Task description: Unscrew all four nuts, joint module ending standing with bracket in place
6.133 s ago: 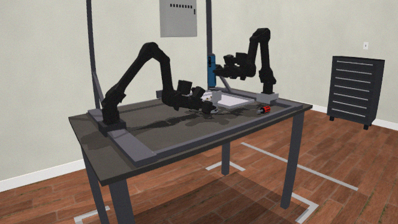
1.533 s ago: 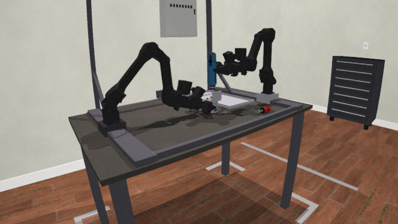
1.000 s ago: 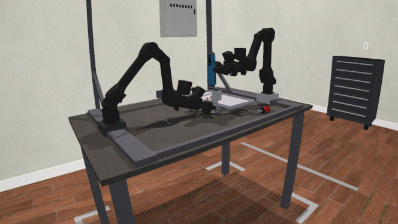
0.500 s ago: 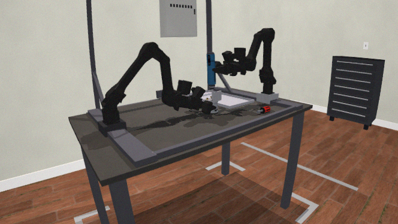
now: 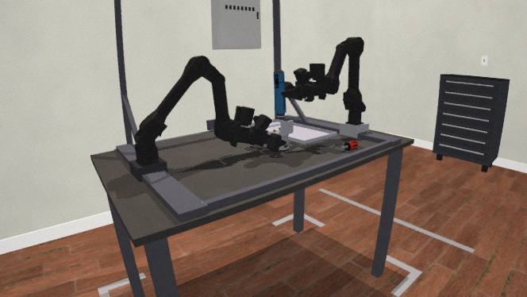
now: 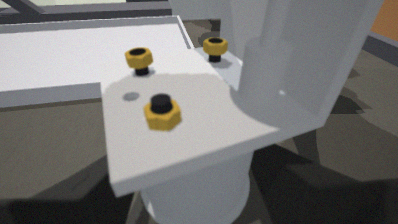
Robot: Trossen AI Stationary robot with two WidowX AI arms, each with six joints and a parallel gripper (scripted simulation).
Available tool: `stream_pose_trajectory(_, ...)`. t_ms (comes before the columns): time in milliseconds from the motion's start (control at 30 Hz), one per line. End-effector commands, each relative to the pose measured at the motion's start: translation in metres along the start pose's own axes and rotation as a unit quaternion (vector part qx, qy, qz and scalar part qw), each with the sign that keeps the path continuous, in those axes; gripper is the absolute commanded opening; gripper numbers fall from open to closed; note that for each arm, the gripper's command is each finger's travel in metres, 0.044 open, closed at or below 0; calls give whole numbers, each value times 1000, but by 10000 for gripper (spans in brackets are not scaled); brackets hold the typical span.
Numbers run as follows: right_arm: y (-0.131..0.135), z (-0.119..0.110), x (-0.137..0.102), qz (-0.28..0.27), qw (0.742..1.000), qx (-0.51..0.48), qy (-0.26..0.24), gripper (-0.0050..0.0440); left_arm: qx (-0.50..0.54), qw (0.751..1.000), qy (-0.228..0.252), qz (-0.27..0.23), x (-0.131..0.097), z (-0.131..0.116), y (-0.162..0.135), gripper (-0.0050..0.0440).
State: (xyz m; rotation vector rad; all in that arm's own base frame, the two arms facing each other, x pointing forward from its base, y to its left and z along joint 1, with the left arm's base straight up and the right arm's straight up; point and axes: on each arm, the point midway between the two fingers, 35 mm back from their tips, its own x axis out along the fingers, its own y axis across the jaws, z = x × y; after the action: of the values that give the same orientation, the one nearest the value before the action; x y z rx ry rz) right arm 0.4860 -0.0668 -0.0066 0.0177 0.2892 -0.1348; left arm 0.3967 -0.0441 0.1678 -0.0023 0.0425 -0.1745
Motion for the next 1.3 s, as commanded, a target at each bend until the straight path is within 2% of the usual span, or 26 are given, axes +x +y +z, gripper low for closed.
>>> stream_pose_trajectory(0, 0, 17, 1, 0, 1000, 1, -20, 240, 5, 999, -38, 0, 3, 29, 0, 161)
stream_pose_trajectory(1267, 0, 17, 1, 0, 1000, 1, -20, 240, 5, 999, -38, 0, 5, 44, 0, 161)
